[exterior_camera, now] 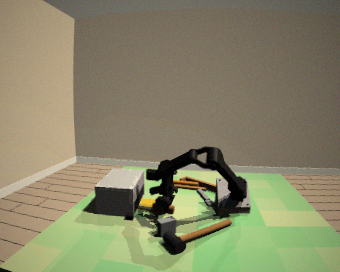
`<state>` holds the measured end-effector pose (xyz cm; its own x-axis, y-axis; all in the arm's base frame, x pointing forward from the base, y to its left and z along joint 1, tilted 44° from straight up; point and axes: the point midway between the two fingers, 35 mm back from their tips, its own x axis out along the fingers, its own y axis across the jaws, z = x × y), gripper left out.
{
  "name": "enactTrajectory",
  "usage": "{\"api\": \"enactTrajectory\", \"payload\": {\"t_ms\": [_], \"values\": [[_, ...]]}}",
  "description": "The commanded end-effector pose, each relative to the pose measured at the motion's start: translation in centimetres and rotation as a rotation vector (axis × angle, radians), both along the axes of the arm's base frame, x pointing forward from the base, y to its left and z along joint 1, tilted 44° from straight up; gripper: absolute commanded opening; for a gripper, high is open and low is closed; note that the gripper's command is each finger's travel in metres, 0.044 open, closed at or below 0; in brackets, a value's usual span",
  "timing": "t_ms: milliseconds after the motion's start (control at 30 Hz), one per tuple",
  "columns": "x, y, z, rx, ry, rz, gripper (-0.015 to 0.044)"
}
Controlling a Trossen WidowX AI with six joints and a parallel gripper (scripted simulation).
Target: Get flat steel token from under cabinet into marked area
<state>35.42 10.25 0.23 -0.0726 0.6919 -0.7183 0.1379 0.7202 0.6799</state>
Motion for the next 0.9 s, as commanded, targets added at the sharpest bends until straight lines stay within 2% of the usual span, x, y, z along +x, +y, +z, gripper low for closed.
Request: {"api": "enactTrajectory", "payload": {"t_ms": [0,867], "values": [[-0.3,-0.1,-0.2,-0.008,-0.001,0.004,0.0],[-2.9,0.2,0.4,-0.008,0.0,0.004,0.0]]}}
